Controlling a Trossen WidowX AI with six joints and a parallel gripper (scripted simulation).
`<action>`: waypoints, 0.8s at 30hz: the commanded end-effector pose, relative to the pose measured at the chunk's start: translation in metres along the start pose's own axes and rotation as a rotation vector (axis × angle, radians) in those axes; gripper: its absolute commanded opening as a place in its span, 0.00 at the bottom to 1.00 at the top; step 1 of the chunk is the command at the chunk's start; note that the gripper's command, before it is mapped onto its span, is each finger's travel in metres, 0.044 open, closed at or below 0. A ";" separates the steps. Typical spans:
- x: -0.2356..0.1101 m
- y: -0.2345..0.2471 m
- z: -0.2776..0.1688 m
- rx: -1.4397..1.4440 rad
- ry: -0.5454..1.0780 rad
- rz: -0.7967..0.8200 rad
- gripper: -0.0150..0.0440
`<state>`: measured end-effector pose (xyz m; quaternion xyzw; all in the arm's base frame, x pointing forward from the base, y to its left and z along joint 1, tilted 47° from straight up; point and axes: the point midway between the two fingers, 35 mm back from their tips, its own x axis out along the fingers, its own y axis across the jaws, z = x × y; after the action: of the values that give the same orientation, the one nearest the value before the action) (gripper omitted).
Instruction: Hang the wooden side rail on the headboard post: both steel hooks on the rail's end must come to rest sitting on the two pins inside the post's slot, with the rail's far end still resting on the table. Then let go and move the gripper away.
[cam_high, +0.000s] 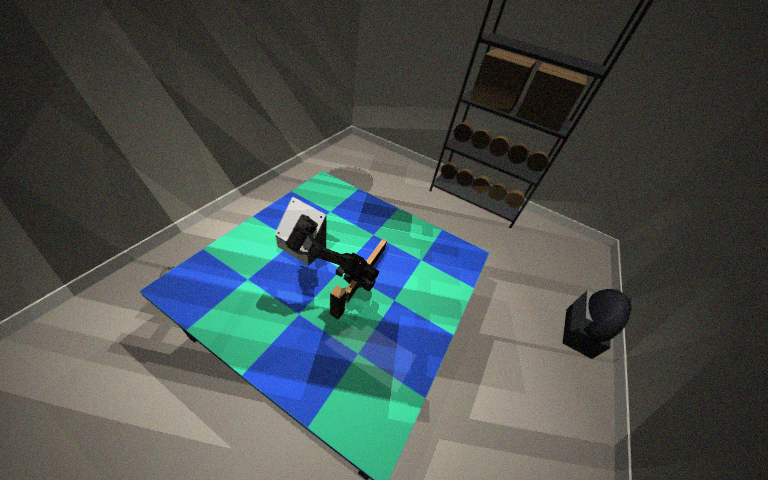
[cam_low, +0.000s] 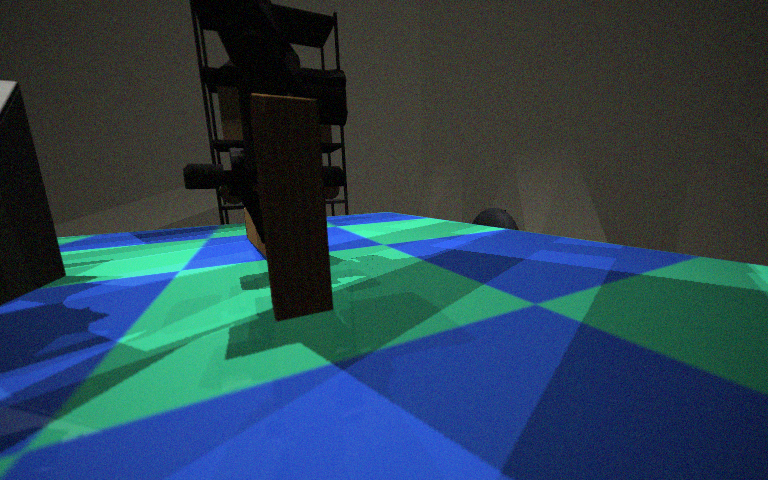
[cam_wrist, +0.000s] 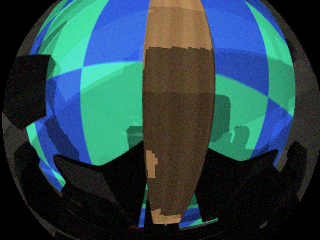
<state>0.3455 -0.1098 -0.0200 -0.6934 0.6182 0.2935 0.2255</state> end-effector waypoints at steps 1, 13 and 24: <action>-0.005 -0.003 -0.003 0.001 0.003 -0.013 0.25; -0.003 -0.002 -0.004 0.001 0.003 -0.013 0.25; -0.005 -0.002 -0.006 0.001 0.003 -0.013 0.25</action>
<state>0.3457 -0.1116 -0.0182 -0.6936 0.6179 0.2936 0.2255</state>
